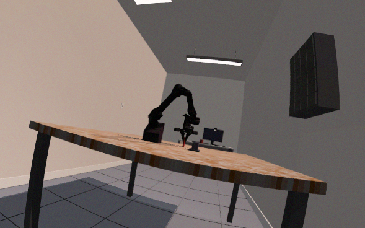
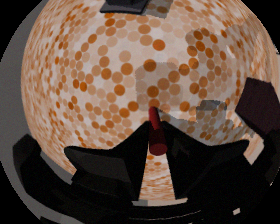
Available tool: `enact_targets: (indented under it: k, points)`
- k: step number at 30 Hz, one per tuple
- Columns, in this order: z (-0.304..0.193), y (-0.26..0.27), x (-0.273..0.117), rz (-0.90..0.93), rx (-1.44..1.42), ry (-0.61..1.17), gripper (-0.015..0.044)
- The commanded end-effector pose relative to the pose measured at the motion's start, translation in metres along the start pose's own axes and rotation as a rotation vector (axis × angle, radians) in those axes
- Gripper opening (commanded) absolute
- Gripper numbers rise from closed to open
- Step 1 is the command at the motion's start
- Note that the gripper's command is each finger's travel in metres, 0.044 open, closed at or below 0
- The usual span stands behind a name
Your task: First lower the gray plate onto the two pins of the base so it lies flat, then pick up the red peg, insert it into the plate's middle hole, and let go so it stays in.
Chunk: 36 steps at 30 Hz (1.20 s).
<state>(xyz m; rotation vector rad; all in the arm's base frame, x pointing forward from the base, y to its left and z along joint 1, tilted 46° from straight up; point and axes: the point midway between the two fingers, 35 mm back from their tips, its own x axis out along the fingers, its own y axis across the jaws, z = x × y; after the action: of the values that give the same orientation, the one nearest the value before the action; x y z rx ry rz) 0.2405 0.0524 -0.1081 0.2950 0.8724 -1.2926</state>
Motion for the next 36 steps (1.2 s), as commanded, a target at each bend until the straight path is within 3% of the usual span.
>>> enact_targets:
  k: [1,32,36]
  points:
    - [0.0,-0.001,0.001,-0.001,-0.007,-0.004,0.0]
    - [-0.003,0.004,-0.084,0.001,-0.009,0.002,0.0]
    - [0.003,0.005,-0.072,-0.008,-0.022,-0.004,0.0]
